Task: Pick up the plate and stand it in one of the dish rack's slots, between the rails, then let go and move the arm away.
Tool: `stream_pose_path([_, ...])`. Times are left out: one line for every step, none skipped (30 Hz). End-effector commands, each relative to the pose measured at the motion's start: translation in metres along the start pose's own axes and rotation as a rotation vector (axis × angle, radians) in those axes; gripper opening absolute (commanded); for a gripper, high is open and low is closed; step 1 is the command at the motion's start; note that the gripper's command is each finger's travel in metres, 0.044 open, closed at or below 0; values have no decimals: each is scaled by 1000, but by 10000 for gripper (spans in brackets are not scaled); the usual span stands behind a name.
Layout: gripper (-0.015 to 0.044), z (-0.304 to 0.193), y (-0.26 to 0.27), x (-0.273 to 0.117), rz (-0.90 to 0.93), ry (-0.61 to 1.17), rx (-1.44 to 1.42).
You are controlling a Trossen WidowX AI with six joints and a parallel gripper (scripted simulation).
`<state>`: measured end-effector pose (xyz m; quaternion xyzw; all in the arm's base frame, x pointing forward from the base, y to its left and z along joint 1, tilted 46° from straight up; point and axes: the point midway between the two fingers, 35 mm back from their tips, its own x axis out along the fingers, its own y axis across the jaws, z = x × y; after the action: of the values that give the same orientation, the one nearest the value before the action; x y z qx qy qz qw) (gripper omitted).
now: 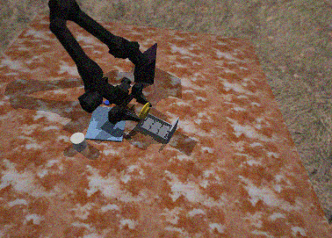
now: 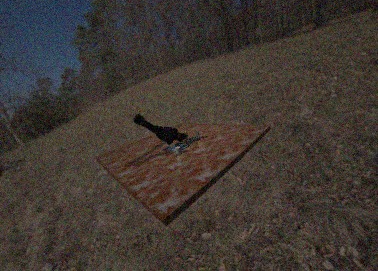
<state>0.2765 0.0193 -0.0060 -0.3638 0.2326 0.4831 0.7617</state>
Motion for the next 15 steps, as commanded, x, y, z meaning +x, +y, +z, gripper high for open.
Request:
stream_pose_path([0, 1, 3, 6, 6, -1, 4])
stream_pose_path([0, 1, 3, 6, 6, -1, 4])
stream_pose_path([0, 1, 3, 6, 6, -1, 4])
stream_pose_path([0, 1, 3, 6, 6, -1, 4])
stream_pose_path([0, 1, 3, 7, 6, -1, 3])
stream_pose_path([0, 1, 3, 10, 6, -1, 3])
stream_pose_path([0, 1, 3, 13, 6, -1, 2])
stream_pose_path([0, 1, 3, 17, 5, -2, 2])
stream_pose_path([0, 2, 4, 19, 5, -2, 1])
stream_pose_path([0, 2, 4, 19, 5, -2, 1])
stream_pose_path([0, 2, 4, 19, 5, -2, 1])
stream_pose_path([0, 2, 4, 19, 5, -2, 1])
stream_pose_path([0, 2, 4, 19, 5, -2, 1])
stream_pose_path([0, 2, 4, 19, 5, -2, 1])
stream_pose_path([0, 2, 4, 20, 5, -2, 1])
